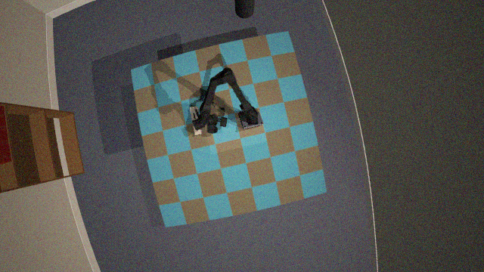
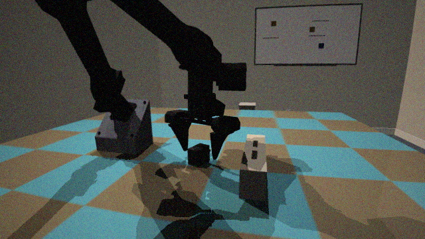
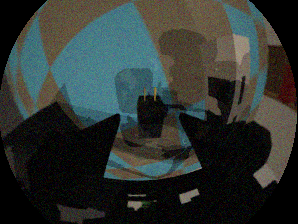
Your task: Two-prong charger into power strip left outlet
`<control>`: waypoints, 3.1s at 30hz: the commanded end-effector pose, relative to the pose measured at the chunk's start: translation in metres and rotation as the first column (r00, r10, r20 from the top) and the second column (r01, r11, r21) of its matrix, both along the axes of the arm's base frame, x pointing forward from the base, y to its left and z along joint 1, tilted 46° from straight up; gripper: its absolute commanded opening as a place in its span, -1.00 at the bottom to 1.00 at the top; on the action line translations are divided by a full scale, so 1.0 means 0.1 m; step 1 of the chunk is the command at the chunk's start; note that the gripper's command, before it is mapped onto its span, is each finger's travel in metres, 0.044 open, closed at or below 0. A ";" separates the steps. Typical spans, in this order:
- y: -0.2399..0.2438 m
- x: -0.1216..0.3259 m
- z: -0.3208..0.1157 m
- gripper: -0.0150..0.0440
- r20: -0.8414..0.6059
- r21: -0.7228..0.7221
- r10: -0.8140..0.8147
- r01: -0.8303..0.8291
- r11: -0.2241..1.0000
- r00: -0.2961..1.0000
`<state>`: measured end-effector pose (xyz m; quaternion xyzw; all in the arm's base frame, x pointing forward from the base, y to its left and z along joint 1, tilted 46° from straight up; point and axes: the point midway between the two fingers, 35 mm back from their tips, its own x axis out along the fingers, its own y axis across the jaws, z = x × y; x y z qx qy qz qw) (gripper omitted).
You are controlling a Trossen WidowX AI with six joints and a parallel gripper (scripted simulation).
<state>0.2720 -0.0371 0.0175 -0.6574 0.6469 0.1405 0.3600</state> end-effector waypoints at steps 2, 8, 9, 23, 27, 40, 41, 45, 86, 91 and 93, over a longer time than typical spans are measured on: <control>-0.08 -0.01 -0.06 1.00 -0.006 -0.009 0.002 -0.003 1.000 1.000; -0.11 -0.01 -0.09 1.00 -0.006 -0.010 0.002 -0.002 1.000 1.000; -0.08 0.00 -0.07 0.91 -0.001 -0.003 -0.001 0.001 1.000 1.000; -0.08 0.00 -0.07 -0.14 -0.001 -0.003 -0.001 0.001 1.000 1.000; -0.08 0.00 -0.07 -0.23 -0.001 -0.003 -0.001 0.001 1.000 1.000; 0.20 -0.06 0.19 -0.49 -0.006 -0.003 0.002 -0.002 1.000 1.000; 0.22 -0.07 0.22 -0.49 -0.006 -0.004 0.002 -0.002 1.000 1.000; 0.30 -0.11 0.31 -0.49 -0.007 -0.007 0.002 -0.002 1.000 1.000; 0.16 0.00 0.11 -0.49 0.402 0.187 -0.434 0.392 0.901 0.806; 0.14 0.02 0.09 -0.49 0.445 0.224 -0.488 0.434 0.872 0.751; 0.13 0.02 0.08 -0.49 0.461 0.240 -0.509 0.450 0.860 0.727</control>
